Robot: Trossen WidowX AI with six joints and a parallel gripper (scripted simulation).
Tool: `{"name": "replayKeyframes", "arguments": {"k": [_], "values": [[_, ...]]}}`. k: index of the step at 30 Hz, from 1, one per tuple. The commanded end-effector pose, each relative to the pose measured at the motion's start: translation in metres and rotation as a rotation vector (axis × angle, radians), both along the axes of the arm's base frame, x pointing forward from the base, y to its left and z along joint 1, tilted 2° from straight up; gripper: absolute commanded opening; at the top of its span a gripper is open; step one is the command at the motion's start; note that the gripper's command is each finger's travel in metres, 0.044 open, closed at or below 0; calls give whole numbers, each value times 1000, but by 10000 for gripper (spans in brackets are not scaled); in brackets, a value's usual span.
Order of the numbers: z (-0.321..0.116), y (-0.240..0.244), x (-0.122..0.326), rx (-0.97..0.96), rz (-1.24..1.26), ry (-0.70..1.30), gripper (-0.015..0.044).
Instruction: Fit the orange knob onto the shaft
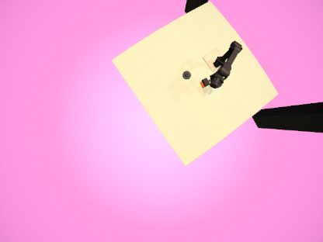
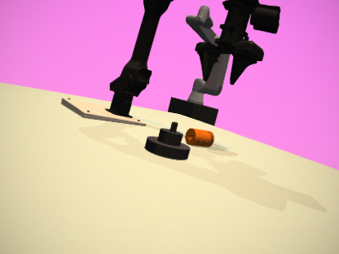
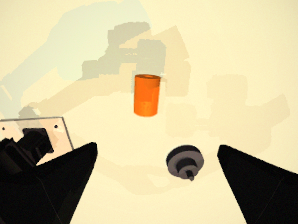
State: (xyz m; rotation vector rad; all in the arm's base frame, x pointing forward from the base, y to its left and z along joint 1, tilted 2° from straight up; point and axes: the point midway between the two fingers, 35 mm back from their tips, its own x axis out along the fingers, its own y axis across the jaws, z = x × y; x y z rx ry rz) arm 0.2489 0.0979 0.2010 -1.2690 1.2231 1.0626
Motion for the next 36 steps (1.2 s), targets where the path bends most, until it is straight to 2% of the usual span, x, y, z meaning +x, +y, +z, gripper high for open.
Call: {"name": "replayKeyframes", "arguments": {"k": [1, 8, 15, 36], "values": [[15, 0, -14, -76, -25, -20, 440], [12, 0, -14, -75, -26, -18, 440], [-78, 15, -1, -45, -50, 43, 440], [-111, 13, 1, -44, -50, 45, 440]]}}
